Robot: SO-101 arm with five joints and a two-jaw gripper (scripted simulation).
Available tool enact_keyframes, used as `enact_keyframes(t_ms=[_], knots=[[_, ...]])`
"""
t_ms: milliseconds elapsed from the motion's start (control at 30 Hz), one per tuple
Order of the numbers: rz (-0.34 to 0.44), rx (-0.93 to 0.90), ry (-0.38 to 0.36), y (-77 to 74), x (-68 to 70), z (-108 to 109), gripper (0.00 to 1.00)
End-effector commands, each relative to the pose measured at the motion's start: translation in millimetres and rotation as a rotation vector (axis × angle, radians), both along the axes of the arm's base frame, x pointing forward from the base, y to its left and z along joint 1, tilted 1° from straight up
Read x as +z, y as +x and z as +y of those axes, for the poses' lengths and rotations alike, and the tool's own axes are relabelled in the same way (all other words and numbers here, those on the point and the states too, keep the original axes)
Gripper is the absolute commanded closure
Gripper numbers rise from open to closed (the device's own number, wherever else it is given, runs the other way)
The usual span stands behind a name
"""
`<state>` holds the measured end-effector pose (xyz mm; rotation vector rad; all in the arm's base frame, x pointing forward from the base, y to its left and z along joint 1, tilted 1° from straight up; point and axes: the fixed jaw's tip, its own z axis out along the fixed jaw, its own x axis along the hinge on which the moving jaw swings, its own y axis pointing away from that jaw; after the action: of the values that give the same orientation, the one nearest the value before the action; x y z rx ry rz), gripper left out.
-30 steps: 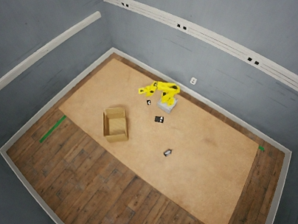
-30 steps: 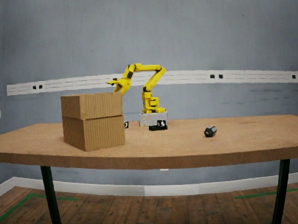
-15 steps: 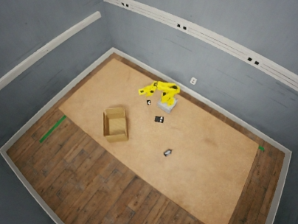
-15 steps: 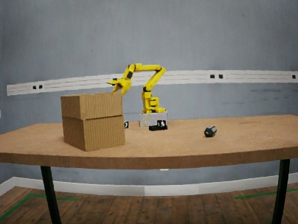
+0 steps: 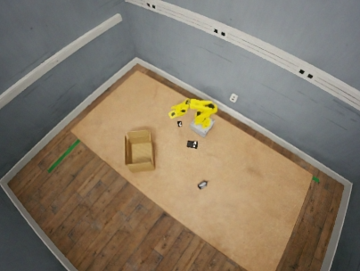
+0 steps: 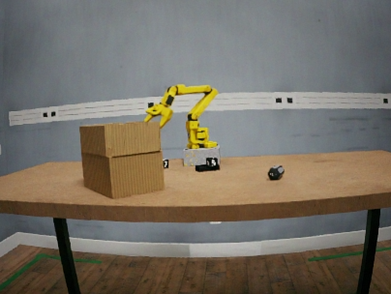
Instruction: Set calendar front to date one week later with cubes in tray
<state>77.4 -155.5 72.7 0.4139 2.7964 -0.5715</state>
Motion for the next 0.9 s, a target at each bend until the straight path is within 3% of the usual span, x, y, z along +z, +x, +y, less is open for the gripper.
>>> enact_keyframes(t_ms=[0, 367, 867], knots=[[0.056, 0.109, -0.034, -4.1, -3.5, -0.5, 0.65], [0.245, 0.482, -0.115, -11.9, -11.7, -1.8, 0.65], [0.412, 0.811, -0.183, -18.6, -18.3, -3.6, 0.65]])
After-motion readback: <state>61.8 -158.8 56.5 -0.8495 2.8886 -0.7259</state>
